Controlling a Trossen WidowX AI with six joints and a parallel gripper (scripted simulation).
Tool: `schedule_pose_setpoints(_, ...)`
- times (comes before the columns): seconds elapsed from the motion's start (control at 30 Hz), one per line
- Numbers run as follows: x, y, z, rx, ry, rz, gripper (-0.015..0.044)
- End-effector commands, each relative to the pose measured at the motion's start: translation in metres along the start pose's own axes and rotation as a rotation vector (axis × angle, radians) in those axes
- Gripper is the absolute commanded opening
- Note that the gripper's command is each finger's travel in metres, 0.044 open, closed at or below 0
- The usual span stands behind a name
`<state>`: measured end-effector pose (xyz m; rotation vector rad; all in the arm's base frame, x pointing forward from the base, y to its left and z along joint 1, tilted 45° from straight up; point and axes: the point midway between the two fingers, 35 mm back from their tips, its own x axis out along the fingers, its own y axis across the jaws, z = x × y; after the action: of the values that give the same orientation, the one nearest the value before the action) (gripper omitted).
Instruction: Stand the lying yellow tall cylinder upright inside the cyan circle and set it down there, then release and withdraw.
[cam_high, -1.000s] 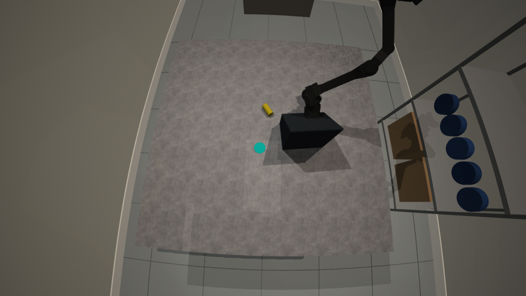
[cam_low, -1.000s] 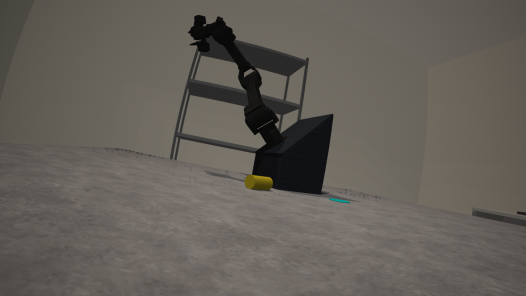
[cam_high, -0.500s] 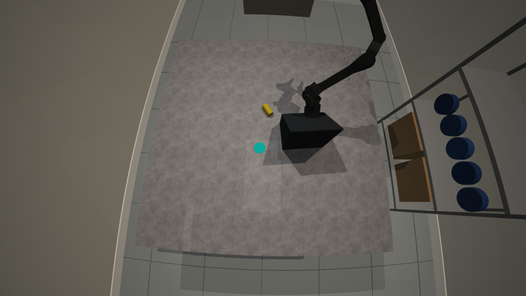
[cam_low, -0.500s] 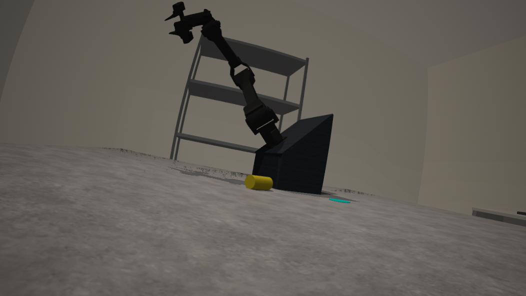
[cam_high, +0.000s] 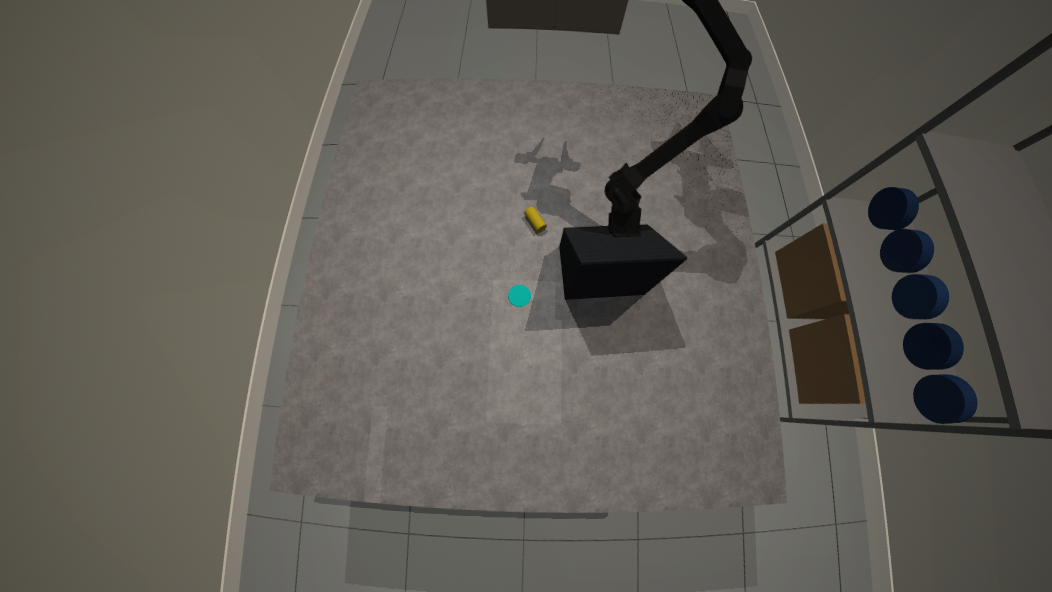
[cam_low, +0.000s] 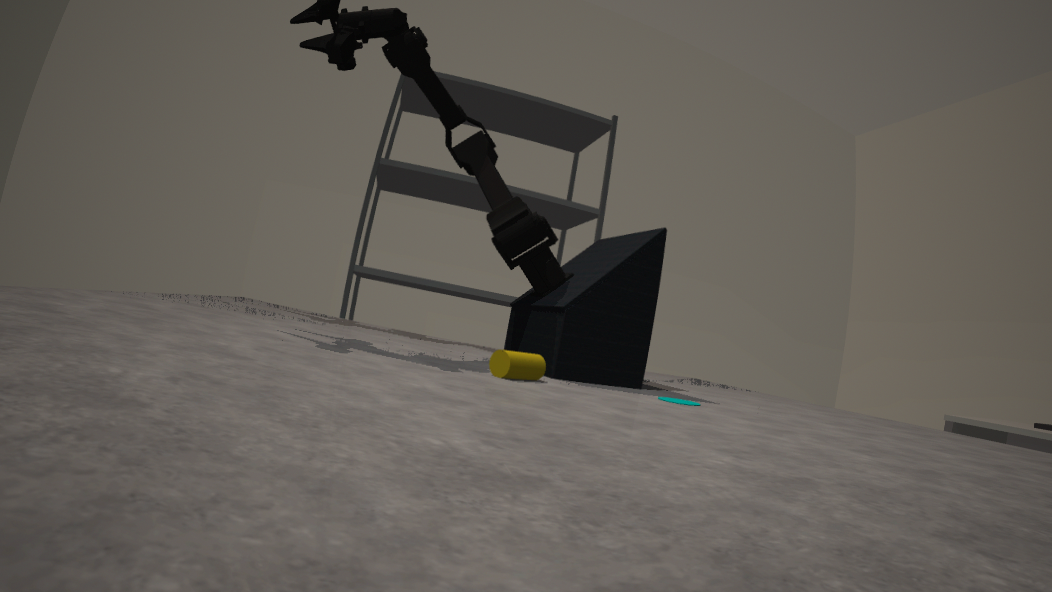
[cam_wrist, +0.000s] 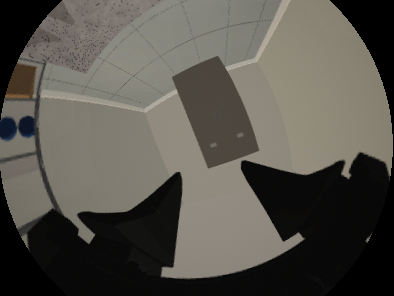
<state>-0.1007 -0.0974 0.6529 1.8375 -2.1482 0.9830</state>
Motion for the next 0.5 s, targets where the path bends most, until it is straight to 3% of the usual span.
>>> schedule_pose_setpoints(0.0, 0.002, -0.040, 0.026, -0.152, -0.042, -0.089, 0.0309)
schedule_pose_setpoints(0.47, -0.020, -0.143, 0.116, -0.616, -0.136, -0.385, 0.0309)
